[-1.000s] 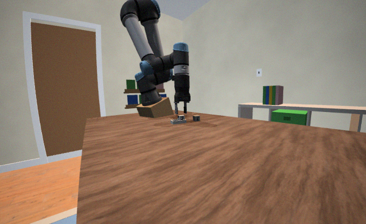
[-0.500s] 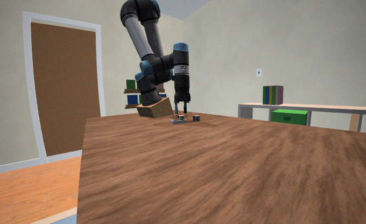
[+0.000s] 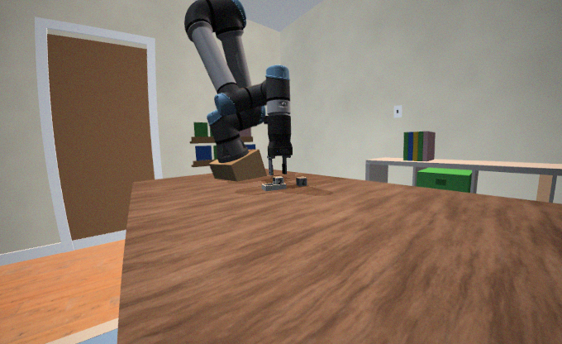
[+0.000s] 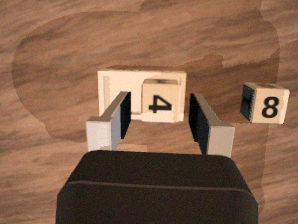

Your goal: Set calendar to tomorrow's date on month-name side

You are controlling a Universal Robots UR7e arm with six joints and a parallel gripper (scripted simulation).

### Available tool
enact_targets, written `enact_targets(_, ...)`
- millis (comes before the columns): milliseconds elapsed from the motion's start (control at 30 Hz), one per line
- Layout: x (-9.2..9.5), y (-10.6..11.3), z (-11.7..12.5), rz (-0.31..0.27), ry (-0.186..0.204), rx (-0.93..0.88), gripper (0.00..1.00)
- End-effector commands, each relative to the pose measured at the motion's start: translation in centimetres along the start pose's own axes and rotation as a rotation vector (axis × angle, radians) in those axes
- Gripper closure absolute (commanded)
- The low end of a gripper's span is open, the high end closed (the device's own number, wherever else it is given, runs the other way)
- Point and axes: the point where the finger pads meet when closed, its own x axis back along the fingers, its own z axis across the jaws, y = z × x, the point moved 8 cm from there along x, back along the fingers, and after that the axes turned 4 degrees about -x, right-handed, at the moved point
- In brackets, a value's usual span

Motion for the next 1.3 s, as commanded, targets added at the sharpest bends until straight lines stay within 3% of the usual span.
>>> enact_targets(0,0.0,0.0,-0.1,0.000,0.000,-0.001,0.13)
enact_targets(567,-0.3,-0.1,-0.1,0.003,0.000,-0.001,0.13)
enact_targets(1267,-2.8,-0.2,-0.1,0.004,0.000,-0.001,0.13)
